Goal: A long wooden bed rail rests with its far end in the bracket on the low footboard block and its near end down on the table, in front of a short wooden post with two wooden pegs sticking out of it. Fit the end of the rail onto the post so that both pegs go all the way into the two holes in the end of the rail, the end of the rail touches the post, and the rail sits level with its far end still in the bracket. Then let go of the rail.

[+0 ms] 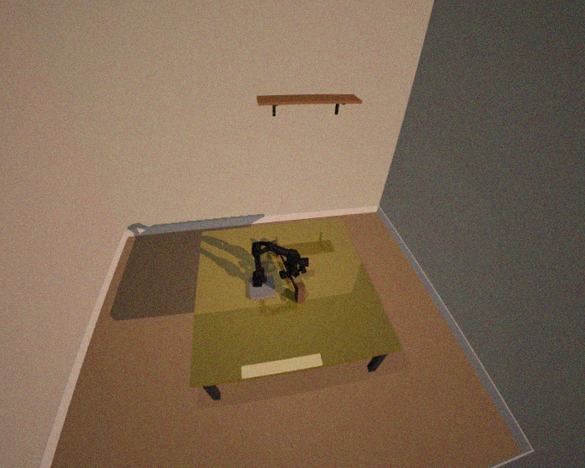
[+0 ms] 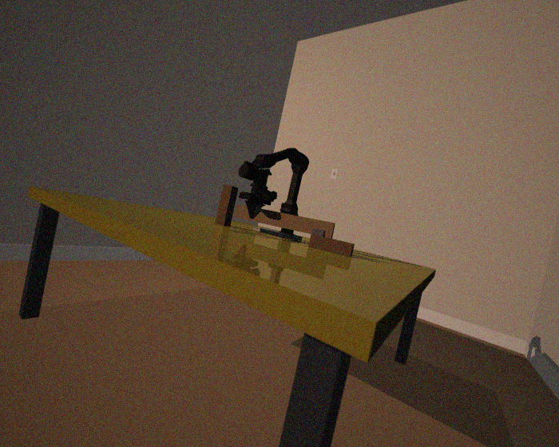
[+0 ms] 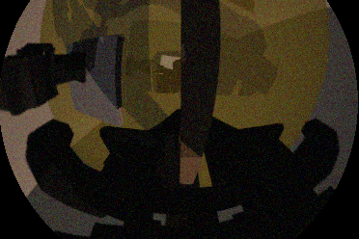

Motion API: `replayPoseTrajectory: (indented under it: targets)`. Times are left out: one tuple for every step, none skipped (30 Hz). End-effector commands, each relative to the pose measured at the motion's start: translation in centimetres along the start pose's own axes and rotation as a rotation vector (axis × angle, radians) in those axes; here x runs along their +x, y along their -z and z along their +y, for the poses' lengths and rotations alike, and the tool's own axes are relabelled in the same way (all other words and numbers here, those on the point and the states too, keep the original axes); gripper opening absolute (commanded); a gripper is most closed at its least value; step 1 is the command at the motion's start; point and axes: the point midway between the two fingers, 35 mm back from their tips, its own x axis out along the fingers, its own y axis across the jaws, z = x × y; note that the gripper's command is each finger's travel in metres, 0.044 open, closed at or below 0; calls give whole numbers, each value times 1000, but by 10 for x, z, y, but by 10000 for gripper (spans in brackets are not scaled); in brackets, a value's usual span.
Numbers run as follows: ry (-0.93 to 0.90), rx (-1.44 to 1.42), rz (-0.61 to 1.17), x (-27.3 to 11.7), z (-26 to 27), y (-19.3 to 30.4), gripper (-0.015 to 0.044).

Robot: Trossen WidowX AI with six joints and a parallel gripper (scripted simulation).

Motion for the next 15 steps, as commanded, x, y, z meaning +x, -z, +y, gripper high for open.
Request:
replayPoseTrajectory:
  targets:
    - [17,1,-4,-7,-2,-1,0]
    - [17,1,-4,-8,-2,-1,0]
    - [17,1,-4,-8,-2,-1,0]
    - [17,1,-4,-9,-2,-1,0]
    - [17,1,-4,-9,-2,-1,0]
    - [17,1,-4,-10,-2,-1,0]
    - [17,1,-4,-10,-2,-1,0]
    - [17,1,-4,-10,-2,-1,0]
    - [17,1,-4,-10,-2,-1,0]
    - [17,1,-4,-10,-2,-1,0]
    - [17,1,-4,-9,-2,-1,0]
    - [17,1,-4,-9,-2,-1,0]
    - [17,1,-4,-8,-2,-1,0]
    - [17,1,-4,-8,-2,-1,0]
    - [17,1,-4,-7,-2,-1,0]
